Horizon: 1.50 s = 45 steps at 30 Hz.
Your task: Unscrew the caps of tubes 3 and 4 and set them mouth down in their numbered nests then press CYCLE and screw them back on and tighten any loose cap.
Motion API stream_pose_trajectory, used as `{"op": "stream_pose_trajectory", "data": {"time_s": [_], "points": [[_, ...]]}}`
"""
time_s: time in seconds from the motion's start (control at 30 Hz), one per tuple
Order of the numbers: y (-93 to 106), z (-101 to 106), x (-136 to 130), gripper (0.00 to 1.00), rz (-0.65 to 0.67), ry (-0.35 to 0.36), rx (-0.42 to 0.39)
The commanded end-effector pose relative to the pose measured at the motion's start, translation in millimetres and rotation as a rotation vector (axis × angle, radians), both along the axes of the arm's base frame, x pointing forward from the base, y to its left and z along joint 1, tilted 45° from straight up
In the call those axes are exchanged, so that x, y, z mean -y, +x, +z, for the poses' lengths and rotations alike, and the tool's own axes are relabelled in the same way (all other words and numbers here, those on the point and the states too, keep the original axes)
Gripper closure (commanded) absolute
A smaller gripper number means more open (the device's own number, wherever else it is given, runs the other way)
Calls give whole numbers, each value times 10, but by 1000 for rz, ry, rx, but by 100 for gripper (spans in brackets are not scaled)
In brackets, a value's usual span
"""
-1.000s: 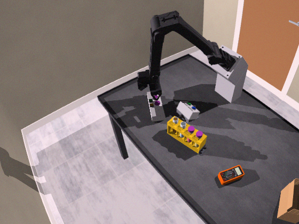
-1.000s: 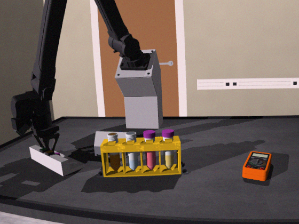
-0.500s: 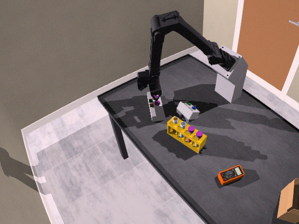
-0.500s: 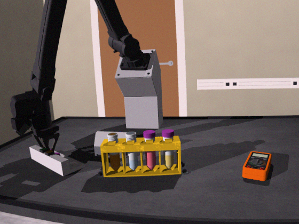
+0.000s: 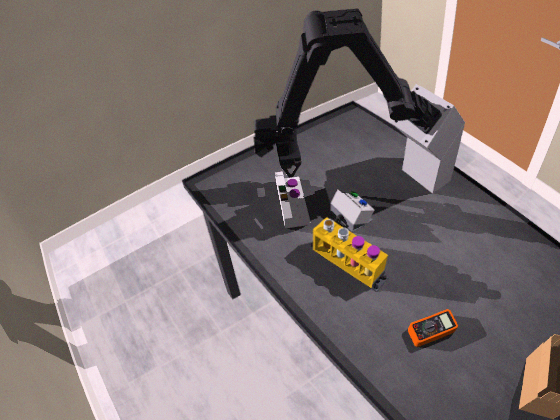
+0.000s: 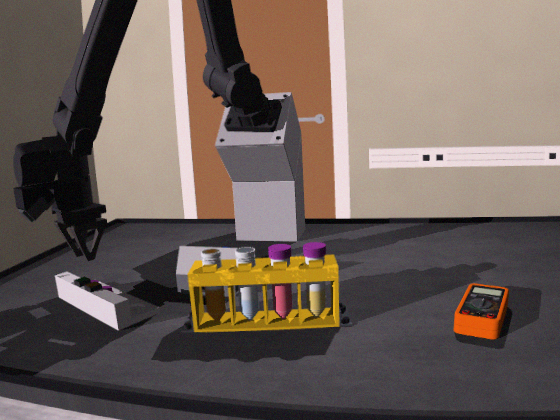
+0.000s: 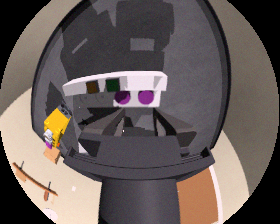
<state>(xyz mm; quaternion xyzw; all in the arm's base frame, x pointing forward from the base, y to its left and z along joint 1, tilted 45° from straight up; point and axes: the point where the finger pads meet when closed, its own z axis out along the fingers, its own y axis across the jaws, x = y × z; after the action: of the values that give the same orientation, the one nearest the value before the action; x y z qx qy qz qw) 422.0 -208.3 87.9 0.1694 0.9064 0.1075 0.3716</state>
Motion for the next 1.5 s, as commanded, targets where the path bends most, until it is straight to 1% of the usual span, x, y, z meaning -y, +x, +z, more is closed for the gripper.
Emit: {"op": "stream_pose_trajectory", "data": {"time_s": [0.0,0.17,0.23,0.3,0.47,0.57,0.6,1.47], "points": [[-194,186,87,53,-5,-22,5],[-362,372,105,53,-5,-24,7],[-362,372,105,53,-5,-24,7],[-434,441,108,53,-5,-24,7],[-557,672,155,53,-5,-35,18],[-554,678,159,53,-5,-36,19],[-516,606,118,53,0,-24,11],[-516,607,118,53,0,-24,11]]}}
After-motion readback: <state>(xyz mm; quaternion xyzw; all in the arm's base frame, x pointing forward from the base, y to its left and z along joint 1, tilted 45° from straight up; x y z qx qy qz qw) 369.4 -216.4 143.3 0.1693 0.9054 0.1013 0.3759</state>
